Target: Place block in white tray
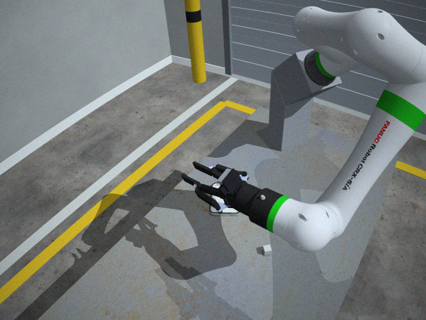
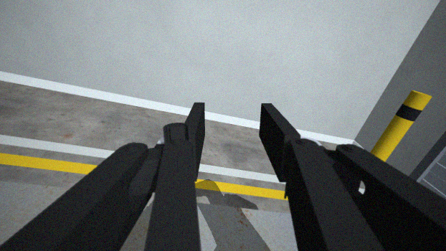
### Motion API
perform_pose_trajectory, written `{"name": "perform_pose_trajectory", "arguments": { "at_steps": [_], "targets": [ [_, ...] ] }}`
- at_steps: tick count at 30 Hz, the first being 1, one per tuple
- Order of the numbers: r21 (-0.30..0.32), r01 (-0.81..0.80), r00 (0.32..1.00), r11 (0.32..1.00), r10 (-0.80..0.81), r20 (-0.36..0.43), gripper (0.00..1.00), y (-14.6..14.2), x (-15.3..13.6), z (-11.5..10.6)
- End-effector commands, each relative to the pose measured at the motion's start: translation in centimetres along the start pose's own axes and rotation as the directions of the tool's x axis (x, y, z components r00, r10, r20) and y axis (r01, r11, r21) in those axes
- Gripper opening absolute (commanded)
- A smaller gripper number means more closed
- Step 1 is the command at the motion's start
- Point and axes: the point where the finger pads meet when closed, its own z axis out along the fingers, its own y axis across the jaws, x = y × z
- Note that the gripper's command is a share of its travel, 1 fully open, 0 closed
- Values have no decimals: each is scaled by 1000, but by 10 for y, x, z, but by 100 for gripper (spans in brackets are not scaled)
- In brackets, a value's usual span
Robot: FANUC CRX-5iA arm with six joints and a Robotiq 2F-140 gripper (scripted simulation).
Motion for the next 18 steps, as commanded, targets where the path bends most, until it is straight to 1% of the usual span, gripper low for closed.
{"name": "perform_pose_trajectory", "arguments": {
  "at_steps": [1,2,3,7,9,11,12,14,15,17,18],
  "targets": [
    [-37,132,990,990,-130,61,36,13,14,-15],
    [-37,132,990,990,-130,61,36,13,14,-15],
    [-41,205,975,978,-201,96,36,21,20,-23],
    [-41,205,975,978,-201,96,36,21,20,-23],
    [-28,352,924,936,-342,171,36,37,29,-40],
    [-28,352,924,936,-342,171,36,37,29,-40],
    [-10,423,887,906,-412,208,36,45,33,-49],
    [-10,423,887,906,-412,208,36,45,33,-49],
    [15,492,843,871,-480,243,36,53,36,-59],
    [15,492,843,871,-480,243,36,53,36,-59],
    [48,556,791,830,-546,275,36,61,39,-69]
  ]
}}
